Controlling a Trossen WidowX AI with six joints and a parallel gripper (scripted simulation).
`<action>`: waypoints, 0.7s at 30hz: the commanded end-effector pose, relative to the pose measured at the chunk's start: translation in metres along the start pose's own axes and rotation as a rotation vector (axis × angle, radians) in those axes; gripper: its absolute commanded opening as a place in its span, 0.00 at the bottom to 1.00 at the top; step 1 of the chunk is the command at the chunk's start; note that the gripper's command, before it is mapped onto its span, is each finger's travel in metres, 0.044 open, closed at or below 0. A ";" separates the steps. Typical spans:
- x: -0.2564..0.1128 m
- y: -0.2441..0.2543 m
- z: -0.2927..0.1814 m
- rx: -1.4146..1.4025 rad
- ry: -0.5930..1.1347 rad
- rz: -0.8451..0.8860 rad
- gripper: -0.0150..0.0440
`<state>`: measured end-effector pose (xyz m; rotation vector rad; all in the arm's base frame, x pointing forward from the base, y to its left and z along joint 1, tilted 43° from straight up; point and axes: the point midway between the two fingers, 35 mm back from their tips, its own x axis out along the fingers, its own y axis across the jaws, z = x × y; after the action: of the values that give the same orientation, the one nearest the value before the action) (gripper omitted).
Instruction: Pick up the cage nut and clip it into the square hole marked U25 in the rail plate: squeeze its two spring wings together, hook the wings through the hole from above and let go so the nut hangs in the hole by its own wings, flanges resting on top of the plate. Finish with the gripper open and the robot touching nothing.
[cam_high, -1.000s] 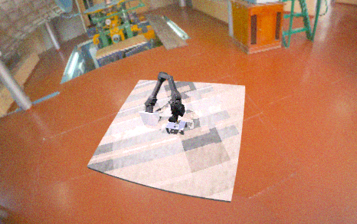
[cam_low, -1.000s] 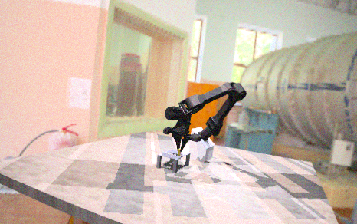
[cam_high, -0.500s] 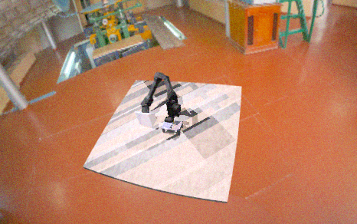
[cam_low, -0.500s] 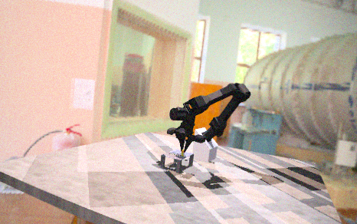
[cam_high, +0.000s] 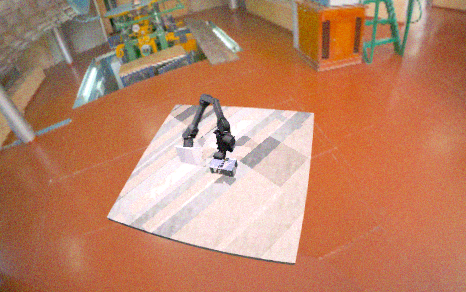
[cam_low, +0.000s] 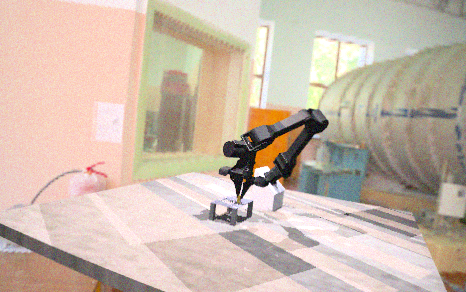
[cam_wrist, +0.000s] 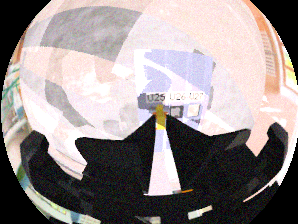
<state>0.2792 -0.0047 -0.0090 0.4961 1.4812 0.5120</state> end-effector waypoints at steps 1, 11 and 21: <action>-0.001 0.000 0.000 0.004 -0.002 -0.010 0.30; 0.000 0.000 0.000 0.004 -0.002 -0.024 0.30; 0.000 0.000 0.000 0.004 -0.002 -0.024 0.30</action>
<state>0.2791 -0.0038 -0.0089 0.4816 1.4828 0.4970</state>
